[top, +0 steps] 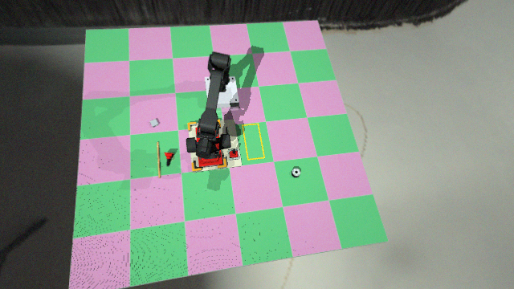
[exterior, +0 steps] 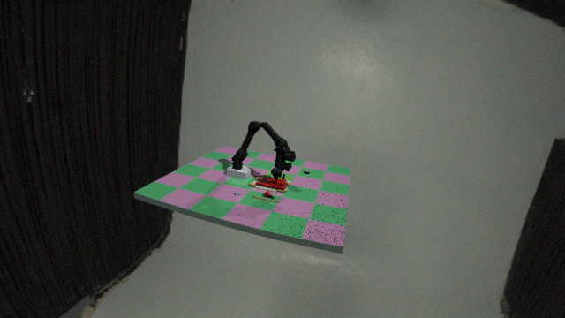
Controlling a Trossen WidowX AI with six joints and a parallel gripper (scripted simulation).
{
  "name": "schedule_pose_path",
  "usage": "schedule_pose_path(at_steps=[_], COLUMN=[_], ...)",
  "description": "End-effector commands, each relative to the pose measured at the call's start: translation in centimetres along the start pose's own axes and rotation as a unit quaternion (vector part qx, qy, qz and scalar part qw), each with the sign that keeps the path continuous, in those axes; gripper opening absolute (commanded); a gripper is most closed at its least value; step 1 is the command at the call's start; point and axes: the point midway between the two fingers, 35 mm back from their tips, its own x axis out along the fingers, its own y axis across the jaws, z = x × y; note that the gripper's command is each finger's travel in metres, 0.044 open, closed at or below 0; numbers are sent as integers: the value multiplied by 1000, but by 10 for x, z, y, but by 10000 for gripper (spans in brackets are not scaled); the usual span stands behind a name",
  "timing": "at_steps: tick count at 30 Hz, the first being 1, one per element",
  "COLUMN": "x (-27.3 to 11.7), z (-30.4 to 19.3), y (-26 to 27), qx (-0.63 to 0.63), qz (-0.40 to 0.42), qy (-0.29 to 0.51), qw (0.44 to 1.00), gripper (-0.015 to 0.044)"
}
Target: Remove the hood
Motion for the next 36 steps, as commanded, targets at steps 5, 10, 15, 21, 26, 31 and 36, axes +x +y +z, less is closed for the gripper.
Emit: schedule_pose_path(at_steps=[5,10,15,21,26,31,36], x=[4,7,9,12,15,17,20], z=[-2,-2,-2,-2,-2,-2,-2], y=[0,0,0,0,0,0,0], qx=[2,2,2,2,2,2,2], qz=[0,0,0,0,0,0,0], qy=[4,4,4,4,4,4,4], qw=[1000,1000,1000,1000,1000,1000,1000], gripper=[440,440,440,440,440,440,440])
